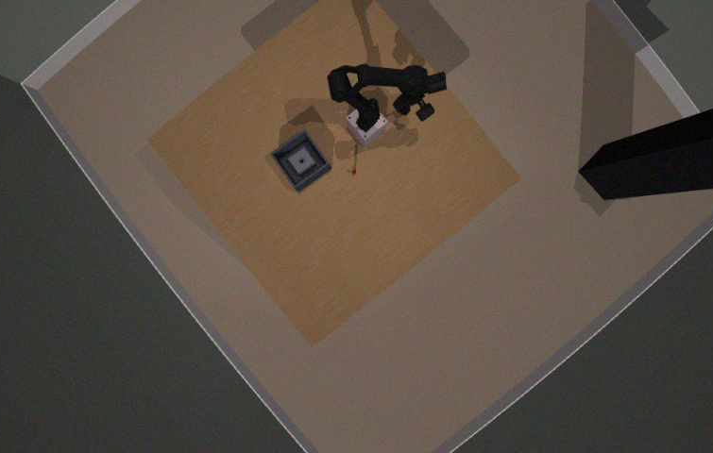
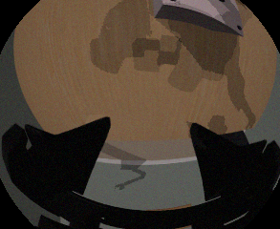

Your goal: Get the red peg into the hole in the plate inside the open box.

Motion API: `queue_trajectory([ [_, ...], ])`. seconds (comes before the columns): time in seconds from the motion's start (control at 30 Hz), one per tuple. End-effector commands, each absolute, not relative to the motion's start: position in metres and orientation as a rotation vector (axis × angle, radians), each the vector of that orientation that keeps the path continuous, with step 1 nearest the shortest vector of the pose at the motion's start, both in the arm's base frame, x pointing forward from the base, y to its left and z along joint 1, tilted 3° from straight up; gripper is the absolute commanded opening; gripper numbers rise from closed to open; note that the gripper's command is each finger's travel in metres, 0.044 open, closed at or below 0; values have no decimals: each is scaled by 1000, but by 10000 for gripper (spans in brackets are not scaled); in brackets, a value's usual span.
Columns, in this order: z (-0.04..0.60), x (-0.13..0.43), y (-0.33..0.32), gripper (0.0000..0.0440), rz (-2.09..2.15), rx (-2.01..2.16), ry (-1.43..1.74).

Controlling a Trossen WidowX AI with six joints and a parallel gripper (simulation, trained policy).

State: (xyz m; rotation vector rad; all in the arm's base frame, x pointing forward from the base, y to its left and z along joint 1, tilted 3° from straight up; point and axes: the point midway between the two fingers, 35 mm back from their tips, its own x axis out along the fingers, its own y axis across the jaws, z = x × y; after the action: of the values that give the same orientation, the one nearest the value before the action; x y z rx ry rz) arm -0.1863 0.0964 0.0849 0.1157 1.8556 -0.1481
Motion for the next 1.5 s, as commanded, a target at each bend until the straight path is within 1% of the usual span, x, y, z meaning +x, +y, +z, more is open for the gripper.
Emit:
queue_trajectory([
  [0.0, 88, -188, 103, 418, -127, 127, 1869],
  [0.03, 91, -189, 111, 435, -109, 143, 1880],
  [0.07, 95, -189, 119, 440, -96, 163, 1889],
  [0.33, 123, -163, 189, 440, 24, 352, 1909],
  [0.53, 138, -122, 230, 440, 79, 484, 1852],
  [0.73, 149, -70, 254, 440, 87, 585, 1758],
  [1.07, 160, 20, 259, 440, 6, 675, 1580],
  [1.47, 164, 104, 223, 440, -193, 678, 1438],
])
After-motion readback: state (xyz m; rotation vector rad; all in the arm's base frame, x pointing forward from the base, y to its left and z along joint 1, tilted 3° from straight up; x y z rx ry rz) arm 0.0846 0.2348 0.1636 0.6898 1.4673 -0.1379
